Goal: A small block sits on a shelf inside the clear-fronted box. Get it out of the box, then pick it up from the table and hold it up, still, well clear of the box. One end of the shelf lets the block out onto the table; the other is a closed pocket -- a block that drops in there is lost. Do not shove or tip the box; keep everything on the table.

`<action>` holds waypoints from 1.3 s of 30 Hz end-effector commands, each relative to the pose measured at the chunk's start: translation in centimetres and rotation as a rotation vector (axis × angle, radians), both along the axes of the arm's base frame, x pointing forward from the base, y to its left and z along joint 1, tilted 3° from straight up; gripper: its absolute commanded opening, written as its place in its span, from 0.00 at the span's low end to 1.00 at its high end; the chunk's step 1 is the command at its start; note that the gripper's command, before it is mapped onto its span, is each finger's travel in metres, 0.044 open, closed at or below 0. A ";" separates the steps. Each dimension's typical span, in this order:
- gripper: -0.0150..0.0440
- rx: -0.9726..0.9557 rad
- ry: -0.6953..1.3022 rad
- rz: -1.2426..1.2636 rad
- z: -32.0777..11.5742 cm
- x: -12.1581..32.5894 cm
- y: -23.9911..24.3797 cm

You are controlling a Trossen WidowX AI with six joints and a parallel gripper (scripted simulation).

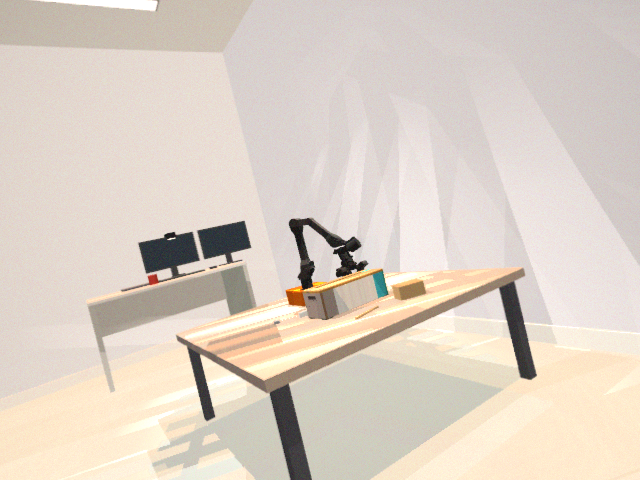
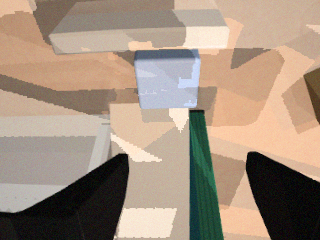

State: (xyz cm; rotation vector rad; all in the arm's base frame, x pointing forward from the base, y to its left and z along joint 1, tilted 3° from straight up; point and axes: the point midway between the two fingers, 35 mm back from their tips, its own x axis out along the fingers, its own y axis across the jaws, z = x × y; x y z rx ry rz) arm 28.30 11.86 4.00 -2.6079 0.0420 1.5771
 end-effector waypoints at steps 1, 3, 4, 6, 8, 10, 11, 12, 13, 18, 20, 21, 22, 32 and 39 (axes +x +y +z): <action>0.74 -0.009 0.011 -0.006 -1.0 -0.2 -0.2; 0.74 -0.009 0.011 -0.006 -1.4 -0.2 -0.2; 0.74 -0.009 0.011 -0.006 -1.5 -0.2 -0.2; 0.74 -0.009 0.011 -0.006 -1.8 -0.1 -0.2; 0.74 -0.009 0.011 -0.006 -2.2 -0.1 -0.2; 0.74 -0.009 0.011 -0.006 -2.5 -0.1 -0.2; 0.74 -0.009 0.011 -0.006 -2.7 -0.1 -0.2; 0.74 -0.009 0.011 -0.006 -2.8 -0.1 -0.2; 0.74 -0.009 0.011 -0.006 -3.0 -0.1 -0.2; 0.74 -0.009 0.011 -0.006 -3.8 -0.1 -0.3; 0.74 -0.009 0.011 -0.006 -4.1 -0.1 -0.3; 0.74 -0.009 0.011 -0.006 -4.2 -0.1 -0.3; 0.74 -0.009 0.011 -0.006 -4.4 -0.1 -0.3; 0.74 -0.010 0.011 -0.006 -5.8 -0.2 -0.4; 0.47 -0.010 0.011 -0.006 -5.9 -0.2 -0.4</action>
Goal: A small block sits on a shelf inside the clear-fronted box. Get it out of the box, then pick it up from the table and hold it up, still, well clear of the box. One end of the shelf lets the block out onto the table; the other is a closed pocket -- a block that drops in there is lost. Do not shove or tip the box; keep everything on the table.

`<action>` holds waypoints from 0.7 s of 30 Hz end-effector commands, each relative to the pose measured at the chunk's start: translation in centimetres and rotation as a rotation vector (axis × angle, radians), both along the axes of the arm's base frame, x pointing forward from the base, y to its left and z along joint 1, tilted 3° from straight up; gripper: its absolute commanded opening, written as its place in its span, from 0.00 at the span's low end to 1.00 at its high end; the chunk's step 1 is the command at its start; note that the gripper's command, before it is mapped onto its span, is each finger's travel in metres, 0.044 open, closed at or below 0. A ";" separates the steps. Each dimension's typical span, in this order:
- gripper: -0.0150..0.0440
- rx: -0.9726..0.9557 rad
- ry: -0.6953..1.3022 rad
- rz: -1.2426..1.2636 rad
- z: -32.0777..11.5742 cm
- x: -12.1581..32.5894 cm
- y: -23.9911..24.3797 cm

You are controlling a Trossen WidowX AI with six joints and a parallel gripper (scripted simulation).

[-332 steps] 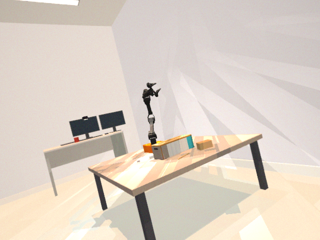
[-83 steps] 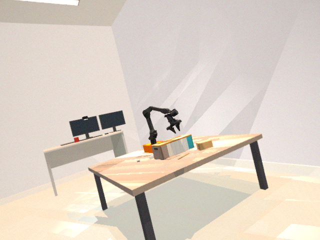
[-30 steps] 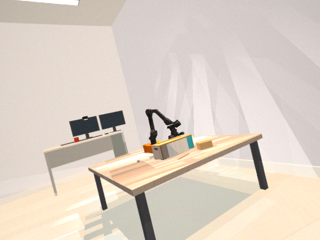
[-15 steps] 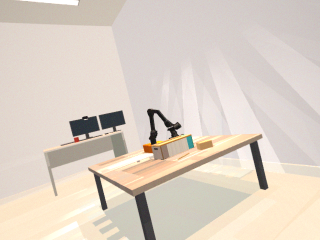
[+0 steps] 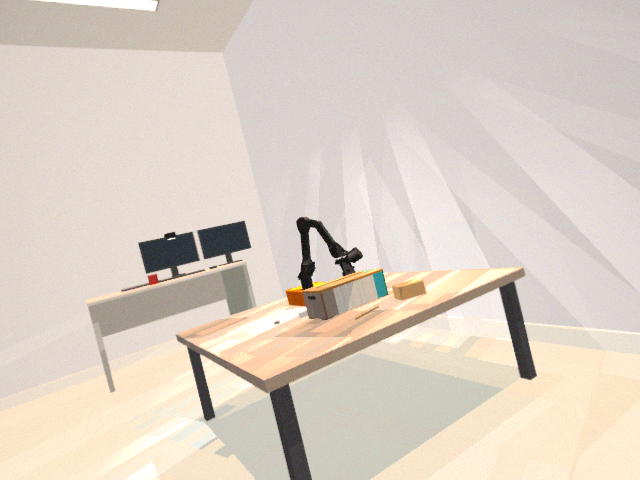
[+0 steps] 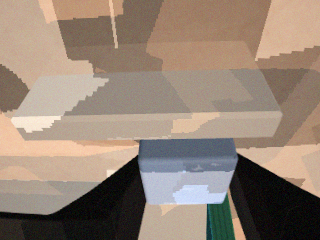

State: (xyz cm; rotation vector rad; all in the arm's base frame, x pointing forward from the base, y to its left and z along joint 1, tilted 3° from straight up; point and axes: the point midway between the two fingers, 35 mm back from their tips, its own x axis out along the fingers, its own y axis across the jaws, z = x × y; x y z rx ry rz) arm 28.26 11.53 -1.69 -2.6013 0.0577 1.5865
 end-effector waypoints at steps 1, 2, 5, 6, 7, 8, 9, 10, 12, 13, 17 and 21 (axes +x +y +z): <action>0.43 -0.005 0.003 0.003 -0.2 -0.2 -0.1; 0.41 -0.005 0.003 0.003 -0.2 -0.2 -0.1; 0.35 -0.005 0.003 0.003 -0.1 -0.1 -0.1; 0.30 -0.007 0.002 0.002 0.0 -0.1 -0.1; 0.26 -0.009 0.001 0.001 0.2 -0.1 -0.2; 0.25 -0.012 -0.002 -0.001 0.5 0.0 -0.2; 0.25 -0.014 -0.003 -0.002 0.7 0.0 -0.2; 0.25 -0.014 -0.003 -0.002 0.9 0.1 -0.2; 0.25 -0.013 -0.003 -0.002 1.6 0.1 -0.2; 0.25 -0.012 -0.003 -0.002 2.0 0.1 -0.2; 0.25 -0.007 -0.003 -0.001 4.0 0.0 -0.2; 0.25 -0.003 -0.002 -0.001 5.9 -0.2 -0.3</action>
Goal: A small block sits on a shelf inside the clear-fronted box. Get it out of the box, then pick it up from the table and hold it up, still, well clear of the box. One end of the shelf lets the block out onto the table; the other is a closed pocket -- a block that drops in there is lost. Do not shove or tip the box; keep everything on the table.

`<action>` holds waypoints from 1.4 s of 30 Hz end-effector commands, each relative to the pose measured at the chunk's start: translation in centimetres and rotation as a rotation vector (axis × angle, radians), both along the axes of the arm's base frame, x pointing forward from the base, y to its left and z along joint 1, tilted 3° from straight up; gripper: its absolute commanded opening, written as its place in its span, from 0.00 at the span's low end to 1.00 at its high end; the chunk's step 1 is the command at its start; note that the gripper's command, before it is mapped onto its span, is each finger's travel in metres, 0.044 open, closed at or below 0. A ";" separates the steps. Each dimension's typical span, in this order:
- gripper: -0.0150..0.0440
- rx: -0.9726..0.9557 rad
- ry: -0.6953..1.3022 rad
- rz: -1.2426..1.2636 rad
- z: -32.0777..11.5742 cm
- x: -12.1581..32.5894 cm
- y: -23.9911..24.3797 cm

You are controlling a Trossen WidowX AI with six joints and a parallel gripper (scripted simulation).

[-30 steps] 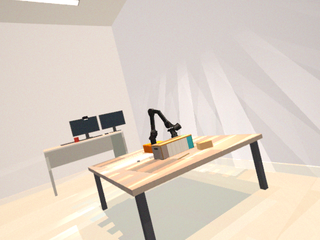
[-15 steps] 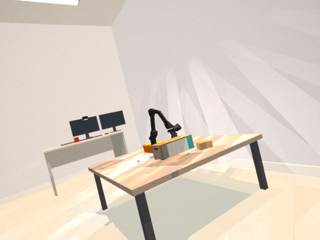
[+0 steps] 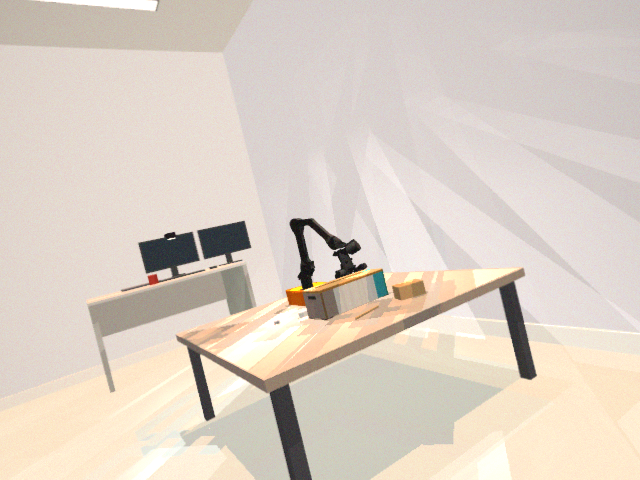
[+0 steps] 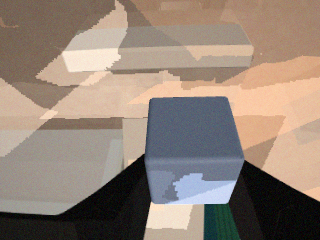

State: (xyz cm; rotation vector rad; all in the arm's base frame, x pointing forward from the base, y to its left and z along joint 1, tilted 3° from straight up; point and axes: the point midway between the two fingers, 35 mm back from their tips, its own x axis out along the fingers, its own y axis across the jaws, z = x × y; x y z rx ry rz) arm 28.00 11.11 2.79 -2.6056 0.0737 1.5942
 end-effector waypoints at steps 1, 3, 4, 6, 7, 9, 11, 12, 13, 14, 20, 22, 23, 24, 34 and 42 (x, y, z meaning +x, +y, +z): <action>0.25 0.010 -0.005 0.004 1.7 0.0 0.1; 0.25 0.010 -0.005 0.004 1.7 0.0 0.1; 0.25 0.010 -0.005 0.007 1.8 0.0 0.1; 0.25 0.011 -0.007 0.029 2.3 -0.2 0.0; 0.25 0.011 -0.009 0.046 2.7 -0.2 -0.1; 0.25 0.012 -0.013 0.081 3.5 -0.5 -0.2; 0.25 0.013 -0.017 0.115 4.3 -0.7 -0.3; 0.25 0.013 -0.020 0.133 4.7 -0.8 -0.4; 0.25 0.013 -0.023 0.150 5.1 -1.0 -0.5; 0.25 0.013 -0.026 0.167 5.5 -1.1 -0.6; 0.25 0.011 -0.049 0.271 7.7 -2.1 -1.0; 0.25 0.010 -0.059 0.306 8.5 -2.5 -1.2; 0.25 0.009 -0.064 0.323 8.8 -2.8 -1.3; 0.25 0.009 -0.069 0.341 9.2 -3.0 -1.4; 0.25 0.000 -0.107 0.453 11.4 -4.5 -1.9; 0.25 0.000 -0.107 0.453 11.4 -4.5 -1.9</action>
